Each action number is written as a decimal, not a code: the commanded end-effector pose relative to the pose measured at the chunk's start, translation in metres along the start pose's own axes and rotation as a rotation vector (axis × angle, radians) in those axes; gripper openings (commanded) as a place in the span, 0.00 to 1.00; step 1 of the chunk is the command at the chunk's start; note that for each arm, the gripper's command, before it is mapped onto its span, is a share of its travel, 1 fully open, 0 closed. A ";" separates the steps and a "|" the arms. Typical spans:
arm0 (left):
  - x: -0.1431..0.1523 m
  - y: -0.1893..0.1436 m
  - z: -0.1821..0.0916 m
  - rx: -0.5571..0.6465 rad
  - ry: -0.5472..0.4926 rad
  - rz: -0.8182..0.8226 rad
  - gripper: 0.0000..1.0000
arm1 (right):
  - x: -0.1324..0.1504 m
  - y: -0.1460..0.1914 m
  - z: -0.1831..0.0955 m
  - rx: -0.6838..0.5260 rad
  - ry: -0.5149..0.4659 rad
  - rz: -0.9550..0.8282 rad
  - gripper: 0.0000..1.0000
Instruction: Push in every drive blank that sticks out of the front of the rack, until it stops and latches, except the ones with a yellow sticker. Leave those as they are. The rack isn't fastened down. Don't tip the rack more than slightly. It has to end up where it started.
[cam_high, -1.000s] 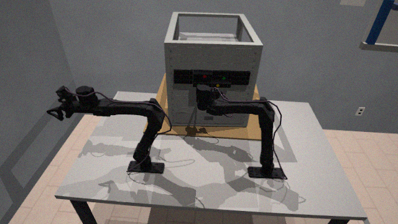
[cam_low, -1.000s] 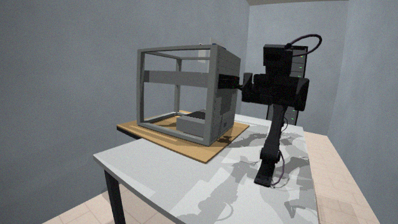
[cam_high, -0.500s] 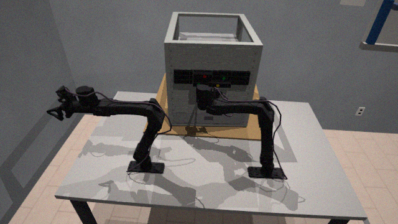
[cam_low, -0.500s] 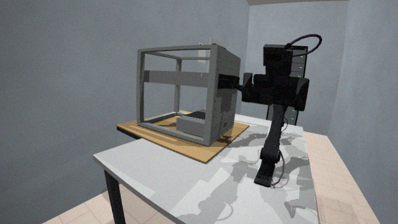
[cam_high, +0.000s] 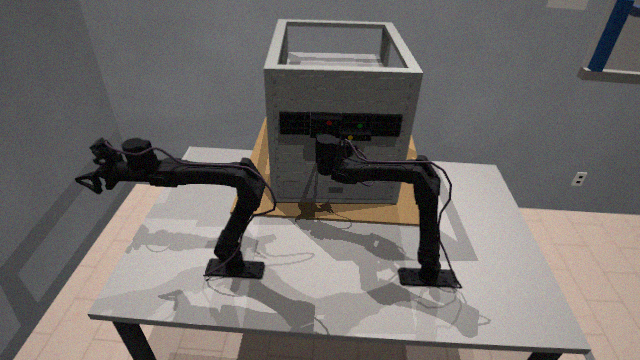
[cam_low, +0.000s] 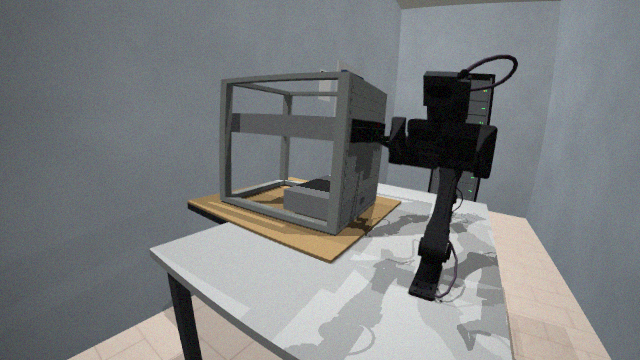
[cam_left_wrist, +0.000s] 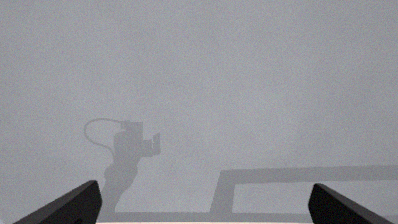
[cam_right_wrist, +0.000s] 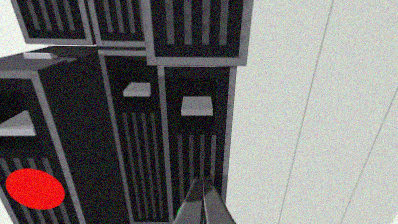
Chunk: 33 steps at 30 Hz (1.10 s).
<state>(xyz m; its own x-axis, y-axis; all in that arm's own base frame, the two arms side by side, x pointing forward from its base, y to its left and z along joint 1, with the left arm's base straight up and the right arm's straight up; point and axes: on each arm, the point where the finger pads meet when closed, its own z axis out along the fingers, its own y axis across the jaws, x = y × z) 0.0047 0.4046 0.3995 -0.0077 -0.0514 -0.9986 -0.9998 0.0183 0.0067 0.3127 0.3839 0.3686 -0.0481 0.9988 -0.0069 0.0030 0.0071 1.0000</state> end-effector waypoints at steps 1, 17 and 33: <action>-0.016 0.002 -0.008 -0.010 -0.052 -0.007 1.00 | 0.000 0.009 0.011 -0.004 0.000 0.009 0.00; -0.016 0.002 -0.008 -0.010 -0.052 -0.007 1.00 | -0.001 0.013 0.014 -0.007 0.001 0.017 0.00; -0.016 0.002 -0.008 -0.010 -0.052 -0.007 1.00 | -0.002 0.013 0.017 -0.008 0.000 0.017 0.00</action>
<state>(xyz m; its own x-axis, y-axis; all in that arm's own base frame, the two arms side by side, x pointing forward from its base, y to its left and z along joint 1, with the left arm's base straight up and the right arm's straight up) 0.0047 0.4046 0.3995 -0.0077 -0.0514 -0.9986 -0.9998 0.0183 0.0067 0.3248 0.3841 0.3660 -0.0476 0.9988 -0.0109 0.0049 0.0111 0.9999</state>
